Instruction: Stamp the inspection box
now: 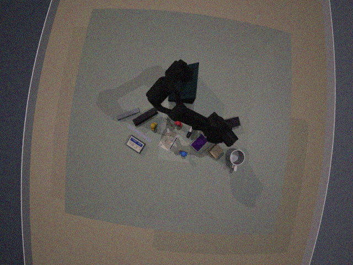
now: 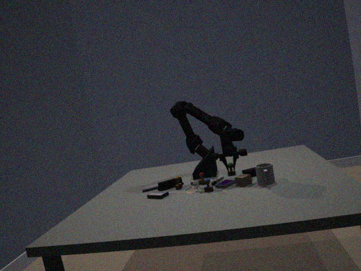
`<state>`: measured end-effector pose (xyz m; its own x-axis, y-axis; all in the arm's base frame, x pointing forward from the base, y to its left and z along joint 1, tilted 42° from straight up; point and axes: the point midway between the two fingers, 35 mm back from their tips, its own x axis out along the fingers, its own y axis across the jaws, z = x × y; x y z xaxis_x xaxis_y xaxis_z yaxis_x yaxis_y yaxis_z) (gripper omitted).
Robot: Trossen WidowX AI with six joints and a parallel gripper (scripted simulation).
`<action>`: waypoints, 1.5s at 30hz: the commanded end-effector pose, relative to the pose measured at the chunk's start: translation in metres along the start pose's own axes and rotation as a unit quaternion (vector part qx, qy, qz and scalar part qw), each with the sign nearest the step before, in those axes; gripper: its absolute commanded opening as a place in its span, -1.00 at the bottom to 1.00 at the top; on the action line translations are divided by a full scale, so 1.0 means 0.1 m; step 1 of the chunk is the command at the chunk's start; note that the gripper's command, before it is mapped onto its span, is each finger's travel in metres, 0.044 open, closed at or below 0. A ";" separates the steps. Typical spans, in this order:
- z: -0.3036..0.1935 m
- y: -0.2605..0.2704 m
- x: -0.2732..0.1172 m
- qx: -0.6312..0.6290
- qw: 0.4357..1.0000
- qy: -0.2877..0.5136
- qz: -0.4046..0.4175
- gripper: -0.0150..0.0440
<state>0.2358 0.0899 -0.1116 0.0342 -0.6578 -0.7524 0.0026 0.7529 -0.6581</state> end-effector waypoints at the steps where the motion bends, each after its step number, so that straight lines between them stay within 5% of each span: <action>1: 0.00 0.00 -0.03 0.002 1.000 0.001 0.002 -0.49; 45: 0.00 0.01 -0.24 0.002 1.000 0.001 0.004 -0.49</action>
<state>0.2351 0.1047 -0.0955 0.0340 -0.6551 -0.7548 0.0022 0.7553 -0.6554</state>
